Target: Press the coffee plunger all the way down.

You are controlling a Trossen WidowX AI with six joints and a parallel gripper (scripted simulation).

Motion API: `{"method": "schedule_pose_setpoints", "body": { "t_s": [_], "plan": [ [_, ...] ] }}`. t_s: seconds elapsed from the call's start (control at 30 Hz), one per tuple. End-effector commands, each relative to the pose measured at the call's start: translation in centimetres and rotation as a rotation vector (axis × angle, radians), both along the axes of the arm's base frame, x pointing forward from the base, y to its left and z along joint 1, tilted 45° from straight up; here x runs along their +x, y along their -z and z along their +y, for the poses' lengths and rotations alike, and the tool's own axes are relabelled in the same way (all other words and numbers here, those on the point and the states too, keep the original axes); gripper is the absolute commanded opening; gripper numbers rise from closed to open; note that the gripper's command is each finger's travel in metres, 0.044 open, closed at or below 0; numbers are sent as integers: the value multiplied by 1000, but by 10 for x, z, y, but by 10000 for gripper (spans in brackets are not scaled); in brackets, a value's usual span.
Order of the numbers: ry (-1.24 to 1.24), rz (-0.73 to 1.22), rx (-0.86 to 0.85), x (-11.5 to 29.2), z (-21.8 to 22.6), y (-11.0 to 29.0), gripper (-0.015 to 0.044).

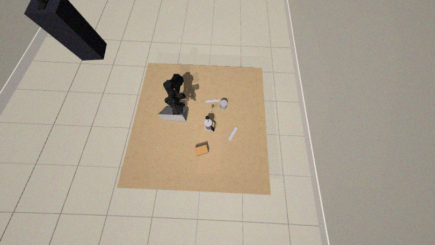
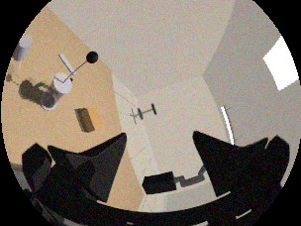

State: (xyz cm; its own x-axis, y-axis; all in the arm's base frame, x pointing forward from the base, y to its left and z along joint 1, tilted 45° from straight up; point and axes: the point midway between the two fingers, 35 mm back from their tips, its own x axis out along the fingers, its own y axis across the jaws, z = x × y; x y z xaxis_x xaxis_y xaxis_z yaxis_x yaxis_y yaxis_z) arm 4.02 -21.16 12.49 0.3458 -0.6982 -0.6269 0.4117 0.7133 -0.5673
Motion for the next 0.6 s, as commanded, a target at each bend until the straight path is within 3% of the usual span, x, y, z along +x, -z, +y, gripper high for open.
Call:
{"method": "schedule_pose_setpoints", "body": {
  "t_s": [0.0, 0.2, 0.57],
  "plan": [
    [-2, -10, 7, 1, 0, 0, 426],
    [-29, -209, 171, 31, -10, -5, 440],
    [-22, -659, 804, 120, -35, -5, 440]
  ]
}}
